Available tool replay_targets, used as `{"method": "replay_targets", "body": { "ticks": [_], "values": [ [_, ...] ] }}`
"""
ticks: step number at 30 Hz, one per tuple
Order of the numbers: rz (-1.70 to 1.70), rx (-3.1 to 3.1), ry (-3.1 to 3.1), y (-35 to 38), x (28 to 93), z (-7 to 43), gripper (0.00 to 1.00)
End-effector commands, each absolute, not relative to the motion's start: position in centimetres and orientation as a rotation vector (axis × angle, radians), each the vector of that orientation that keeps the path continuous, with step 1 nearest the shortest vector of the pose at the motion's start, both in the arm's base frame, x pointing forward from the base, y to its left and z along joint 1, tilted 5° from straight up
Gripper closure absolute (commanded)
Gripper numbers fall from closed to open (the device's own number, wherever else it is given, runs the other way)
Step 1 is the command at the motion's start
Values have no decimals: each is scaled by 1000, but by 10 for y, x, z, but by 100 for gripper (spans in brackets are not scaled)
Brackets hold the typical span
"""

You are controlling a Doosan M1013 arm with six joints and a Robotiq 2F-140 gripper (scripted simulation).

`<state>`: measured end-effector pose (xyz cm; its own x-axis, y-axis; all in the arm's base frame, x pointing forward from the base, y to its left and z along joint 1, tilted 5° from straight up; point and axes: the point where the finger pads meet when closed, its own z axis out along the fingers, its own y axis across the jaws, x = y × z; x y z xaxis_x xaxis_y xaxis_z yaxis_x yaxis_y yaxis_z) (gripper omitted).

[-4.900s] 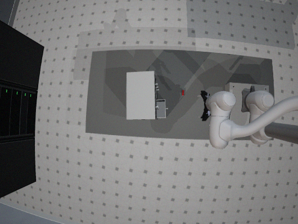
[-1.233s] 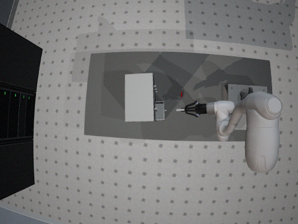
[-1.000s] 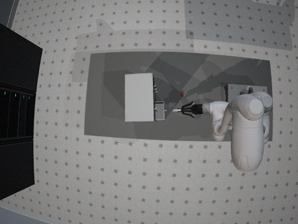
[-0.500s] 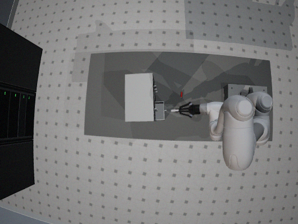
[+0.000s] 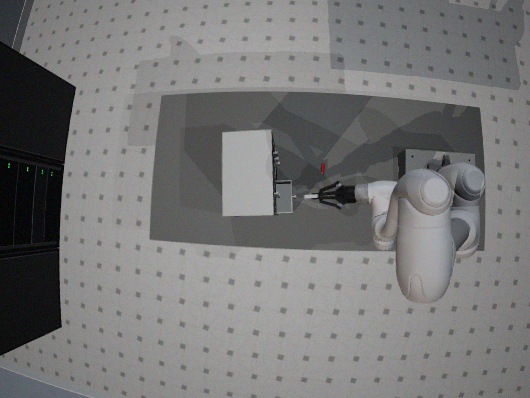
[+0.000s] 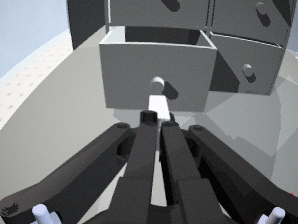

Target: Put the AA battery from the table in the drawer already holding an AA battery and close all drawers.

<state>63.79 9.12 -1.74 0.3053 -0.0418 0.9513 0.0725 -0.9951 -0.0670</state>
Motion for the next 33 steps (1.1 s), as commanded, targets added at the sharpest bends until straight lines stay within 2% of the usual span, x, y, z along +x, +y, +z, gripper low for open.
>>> {"method": "replay_targets", "body": {
  "ticks": [1,33],
  "values": [
    [-1796,-2458,-29,91,638,-17,100],
    [-1796,-2458,-29,92,650,-17,100]
  ]
}}
